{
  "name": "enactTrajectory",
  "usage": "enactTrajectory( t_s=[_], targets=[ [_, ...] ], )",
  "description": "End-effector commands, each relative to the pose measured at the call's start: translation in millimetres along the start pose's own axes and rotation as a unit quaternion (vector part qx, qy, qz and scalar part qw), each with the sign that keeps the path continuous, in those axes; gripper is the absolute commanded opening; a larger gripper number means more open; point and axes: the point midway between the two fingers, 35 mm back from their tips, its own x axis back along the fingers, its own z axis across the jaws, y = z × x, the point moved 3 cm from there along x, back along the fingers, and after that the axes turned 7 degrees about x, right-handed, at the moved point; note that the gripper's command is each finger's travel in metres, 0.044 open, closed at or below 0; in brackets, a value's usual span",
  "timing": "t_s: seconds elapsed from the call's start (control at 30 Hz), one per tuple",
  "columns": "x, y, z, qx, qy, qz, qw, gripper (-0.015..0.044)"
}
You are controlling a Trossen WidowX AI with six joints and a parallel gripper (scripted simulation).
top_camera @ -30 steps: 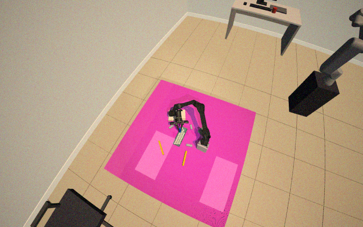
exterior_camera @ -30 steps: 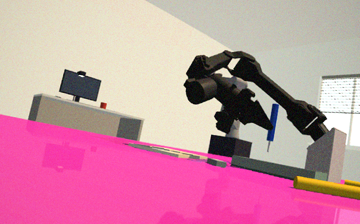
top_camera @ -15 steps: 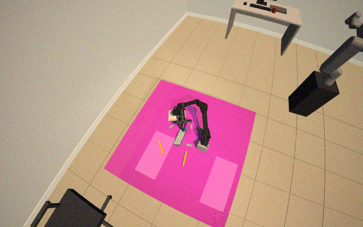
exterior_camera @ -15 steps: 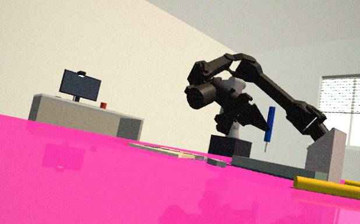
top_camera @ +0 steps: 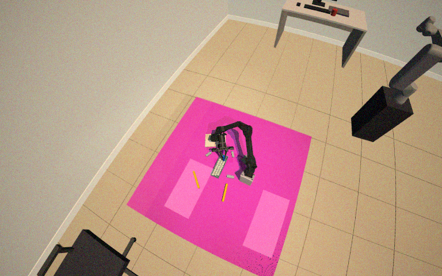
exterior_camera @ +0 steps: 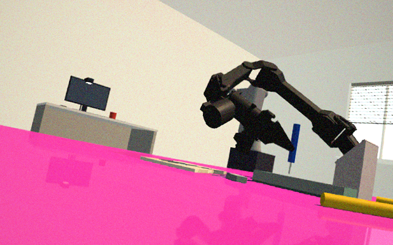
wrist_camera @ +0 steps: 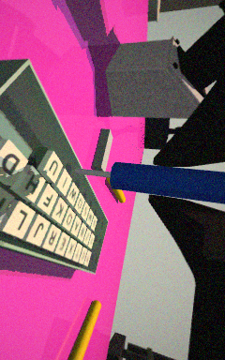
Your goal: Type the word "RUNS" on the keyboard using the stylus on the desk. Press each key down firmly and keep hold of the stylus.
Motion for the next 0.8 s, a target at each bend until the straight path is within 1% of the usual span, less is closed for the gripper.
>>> enactTrajectory(
  t_s=[0.0,0.77],
  targets=[
    [-2.6,1.0,-1.4,0.001,-0.003,0.001,1.0,0.0081],
    [-6.7,8.0,-2.3,0.001,-0.003,0.0,1.0,0.0081]
  ],
)
